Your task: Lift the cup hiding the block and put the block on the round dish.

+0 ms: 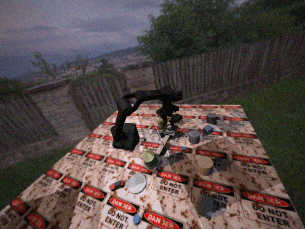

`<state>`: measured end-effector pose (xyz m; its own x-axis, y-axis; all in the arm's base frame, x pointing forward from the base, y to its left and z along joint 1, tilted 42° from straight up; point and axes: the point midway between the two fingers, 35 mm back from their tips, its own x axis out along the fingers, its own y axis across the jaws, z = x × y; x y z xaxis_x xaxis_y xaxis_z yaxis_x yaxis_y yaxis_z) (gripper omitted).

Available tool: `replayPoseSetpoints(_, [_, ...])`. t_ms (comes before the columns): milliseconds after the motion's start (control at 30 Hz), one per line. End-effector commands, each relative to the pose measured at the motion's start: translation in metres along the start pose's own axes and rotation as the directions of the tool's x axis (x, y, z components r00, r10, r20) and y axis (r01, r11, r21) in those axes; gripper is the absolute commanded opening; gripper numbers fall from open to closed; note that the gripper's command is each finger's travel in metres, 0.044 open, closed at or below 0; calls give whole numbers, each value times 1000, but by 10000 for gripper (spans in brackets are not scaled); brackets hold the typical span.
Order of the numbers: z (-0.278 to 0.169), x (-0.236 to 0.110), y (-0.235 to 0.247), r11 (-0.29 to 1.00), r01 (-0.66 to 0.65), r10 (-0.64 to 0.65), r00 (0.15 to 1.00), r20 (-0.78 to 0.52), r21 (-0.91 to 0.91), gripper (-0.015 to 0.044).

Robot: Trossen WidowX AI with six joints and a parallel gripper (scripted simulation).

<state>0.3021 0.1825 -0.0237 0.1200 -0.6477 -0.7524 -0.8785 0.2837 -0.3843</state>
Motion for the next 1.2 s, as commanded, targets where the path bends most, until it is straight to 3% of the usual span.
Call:
replayPoseSetpoints(0, [-1, 8, 0, 1000, 4, -4, 1000, -7, -7, 260])
replayPoseSetpoints(533, [-2, 31, 0, 1000, 5, -5, 1000, -8, -7, 260])
replayPoseSetpoints(667, [-2, 31, 0, 1000, 5, -5, 1000, -8, -7, 155])
replayPoseSetpoints(900, [-2, 31, 0, 1000, 5, -5, 1000, -8, -7, 108])
replayPoseSetpoints(1033, [-1, 24, -1, 1000, 4, -4, 1000, -7, -7, 3])
replayPoseSetpoints(1167, [1, 5, -1, 1000, 3, -4, 1000, -6, -7, 0])
